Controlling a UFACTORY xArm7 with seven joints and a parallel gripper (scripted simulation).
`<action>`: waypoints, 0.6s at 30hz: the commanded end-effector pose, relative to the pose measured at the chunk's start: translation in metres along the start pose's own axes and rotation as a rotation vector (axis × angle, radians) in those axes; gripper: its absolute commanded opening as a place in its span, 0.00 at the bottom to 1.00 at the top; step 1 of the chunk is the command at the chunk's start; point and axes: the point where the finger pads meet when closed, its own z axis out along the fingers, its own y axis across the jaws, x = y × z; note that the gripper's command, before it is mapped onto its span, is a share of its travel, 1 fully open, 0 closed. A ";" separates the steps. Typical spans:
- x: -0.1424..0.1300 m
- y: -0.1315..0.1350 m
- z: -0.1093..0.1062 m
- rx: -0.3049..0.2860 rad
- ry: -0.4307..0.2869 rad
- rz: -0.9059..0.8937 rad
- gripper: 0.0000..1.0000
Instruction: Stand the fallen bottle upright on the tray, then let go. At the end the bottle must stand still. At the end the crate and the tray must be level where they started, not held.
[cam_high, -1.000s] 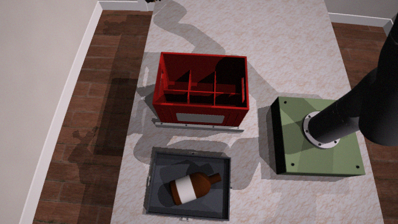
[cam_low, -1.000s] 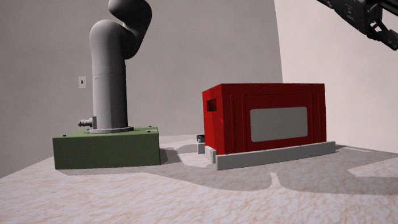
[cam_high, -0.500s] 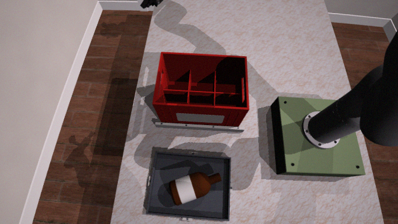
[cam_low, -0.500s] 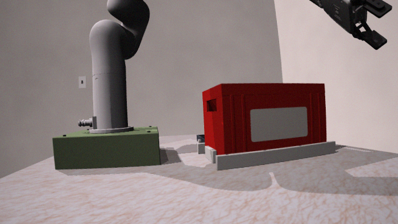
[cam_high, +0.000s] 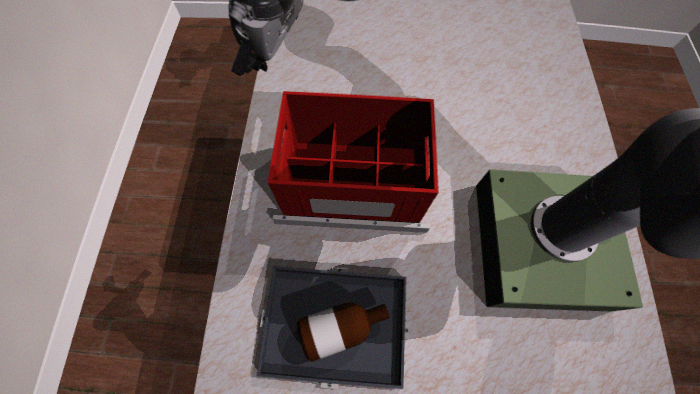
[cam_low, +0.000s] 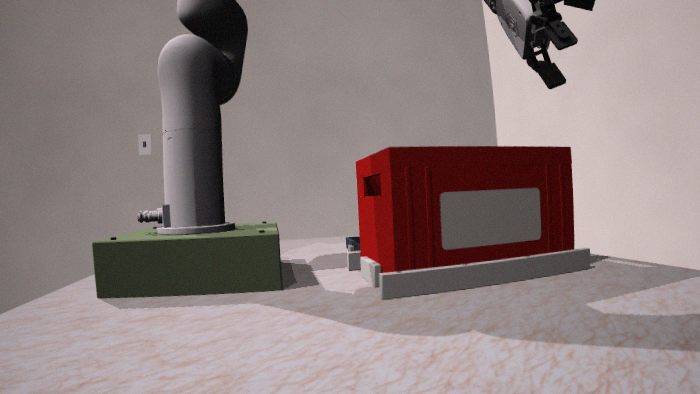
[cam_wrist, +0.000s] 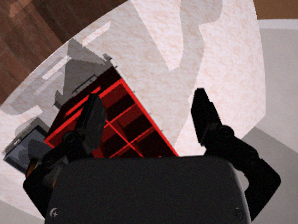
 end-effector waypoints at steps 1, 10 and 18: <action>-0.002 0.001 -0.003 0.003 -0.005 0.002 1.00; -0.046 -0.052 -0.050 0.116 -0.071 -0.142 1.00; -0.046 -0.052 -0.050 0.116 -0.071 -0.142 1.00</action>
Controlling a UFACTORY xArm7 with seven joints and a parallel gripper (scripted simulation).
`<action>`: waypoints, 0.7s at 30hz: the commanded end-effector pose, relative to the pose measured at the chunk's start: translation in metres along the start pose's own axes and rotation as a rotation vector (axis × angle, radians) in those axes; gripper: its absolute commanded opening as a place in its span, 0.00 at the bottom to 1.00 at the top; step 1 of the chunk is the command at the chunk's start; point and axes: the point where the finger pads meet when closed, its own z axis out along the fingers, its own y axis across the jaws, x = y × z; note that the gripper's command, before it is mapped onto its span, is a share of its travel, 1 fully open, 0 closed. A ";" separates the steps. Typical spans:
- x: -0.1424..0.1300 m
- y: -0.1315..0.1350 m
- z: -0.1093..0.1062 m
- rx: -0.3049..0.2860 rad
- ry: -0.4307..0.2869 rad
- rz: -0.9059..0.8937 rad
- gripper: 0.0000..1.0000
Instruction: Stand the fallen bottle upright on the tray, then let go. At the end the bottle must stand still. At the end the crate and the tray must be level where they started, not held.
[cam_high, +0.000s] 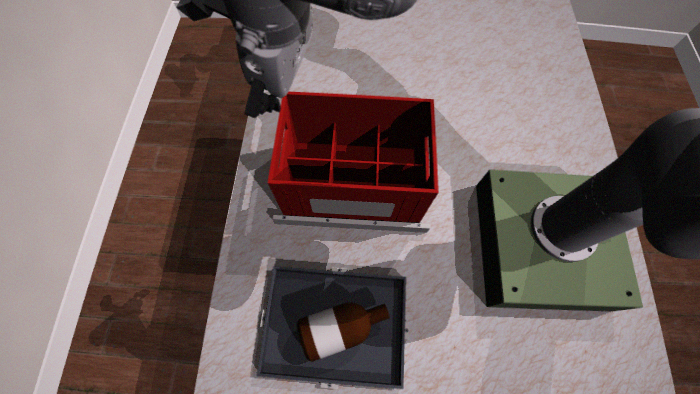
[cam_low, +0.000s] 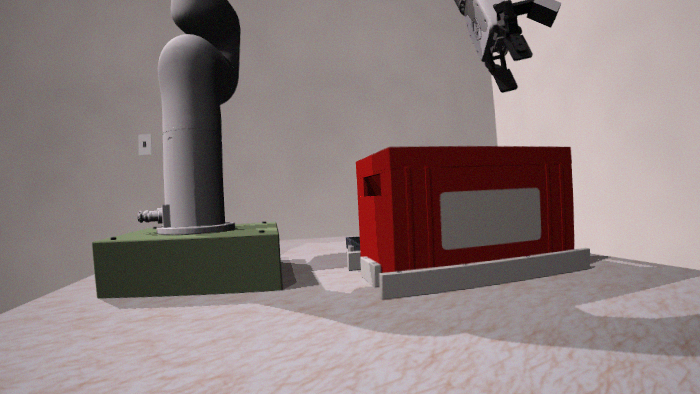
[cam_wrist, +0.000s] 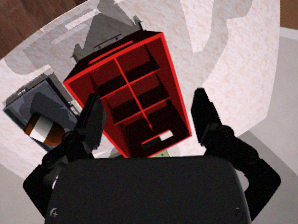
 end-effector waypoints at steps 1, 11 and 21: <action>0.001 -0.001 -0.003 0.002 0.005 -0.002 1.00; -0.051 -0.063 -0.041 0.132 -0.061 -0.176 1.00; -0.111 -0.116 -0.078 0.264 -0.118 -0.362 1.00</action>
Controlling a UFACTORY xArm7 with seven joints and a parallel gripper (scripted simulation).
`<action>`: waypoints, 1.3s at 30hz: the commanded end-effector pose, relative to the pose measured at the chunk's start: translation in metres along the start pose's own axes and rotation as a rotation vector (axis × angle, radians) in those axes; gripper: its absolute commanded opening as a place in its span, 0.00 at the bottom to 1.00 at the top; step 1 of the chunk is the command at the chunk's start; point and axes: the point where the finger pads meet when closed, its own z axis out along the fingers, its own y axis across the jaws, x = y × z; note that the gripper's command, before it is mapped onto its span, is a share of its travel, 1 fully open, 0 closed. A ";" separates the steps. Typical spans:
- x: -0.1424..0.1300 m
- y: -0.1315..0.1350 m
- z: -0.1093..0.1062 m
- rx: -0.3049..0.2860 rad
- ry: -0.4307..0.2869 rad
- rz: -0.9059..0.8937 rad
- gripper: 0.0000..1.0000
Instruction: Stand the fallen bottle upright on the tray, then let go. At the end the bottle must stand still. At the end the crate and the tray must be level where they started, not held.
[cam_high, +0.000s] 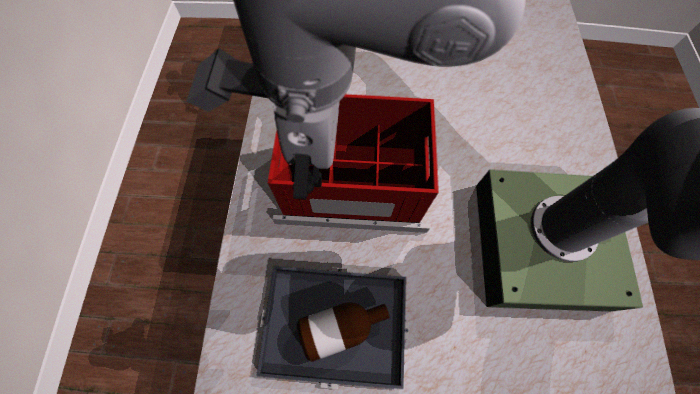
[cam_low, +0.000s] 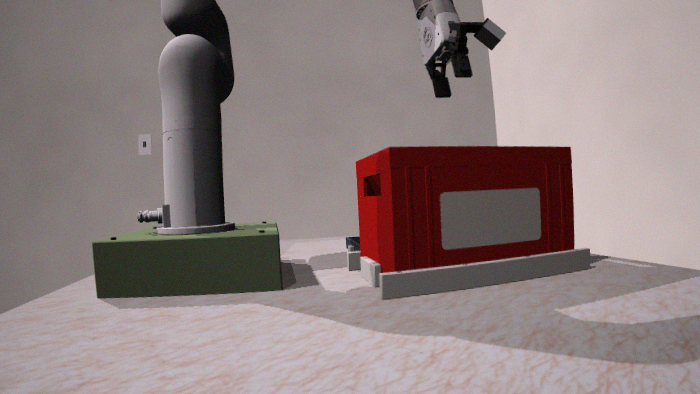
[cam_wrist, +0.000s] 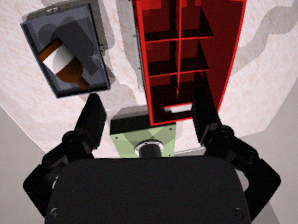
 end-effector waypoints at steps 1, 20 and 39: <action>-0.027 -0.042 -0.016 0.078 -0.024 -0.110 1.00; -0.059 -0.097 -0.009 0.148 -0.049 -0.248 1.00; -0.080 -0.148 0.041 0.147 -0.044 -0.335 1.00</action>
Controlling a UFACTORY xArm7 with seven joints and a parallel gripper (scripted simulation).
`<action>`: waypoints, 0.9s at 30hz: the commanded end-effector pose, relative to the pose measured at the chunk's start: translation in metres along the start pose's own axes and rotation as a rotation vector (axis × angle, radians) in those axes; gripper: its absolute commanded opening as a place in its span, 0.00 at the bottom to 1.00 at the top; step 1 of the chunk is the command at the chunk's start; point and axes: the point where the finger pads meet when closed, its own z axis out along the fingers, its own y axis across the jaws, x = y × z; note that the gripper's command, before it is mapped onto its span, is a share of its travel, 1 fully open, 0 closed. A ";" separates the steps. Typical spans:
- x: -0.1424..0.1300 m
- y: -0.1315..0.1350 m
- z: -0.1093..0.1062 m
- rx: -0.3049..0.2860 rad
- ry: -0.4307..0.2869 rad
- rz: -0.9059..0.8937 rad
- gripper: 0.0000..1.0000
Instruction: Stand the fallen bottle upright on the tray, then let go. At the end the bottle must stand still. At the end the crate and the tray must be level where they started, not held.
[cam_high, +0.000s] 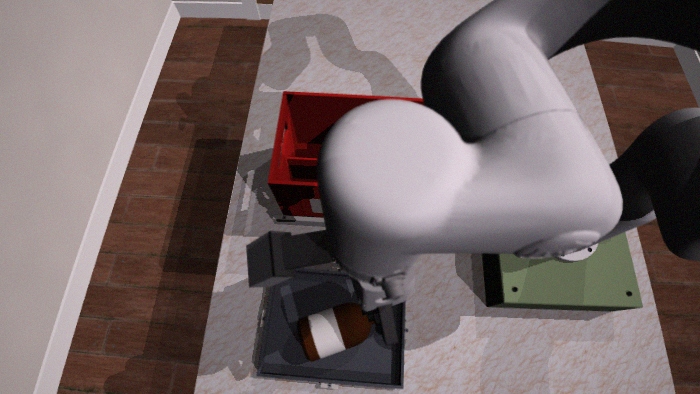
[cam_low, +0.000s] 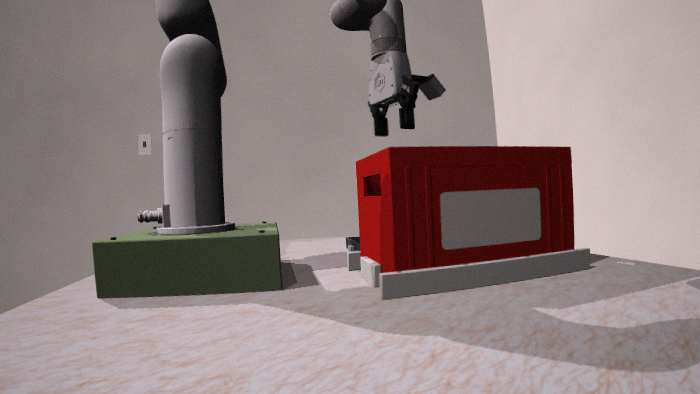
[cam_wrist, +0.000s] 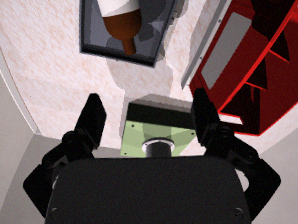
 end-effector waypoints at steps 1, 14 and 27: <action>0.000 -0.006 0.006 0.000 0.002 -0.011 1.00; -0.006 -0.026 0.031 0.000 0.002 -0.050 1.00; -0.011 -0.037 0.045 0.000 0.001 -0.073 1.00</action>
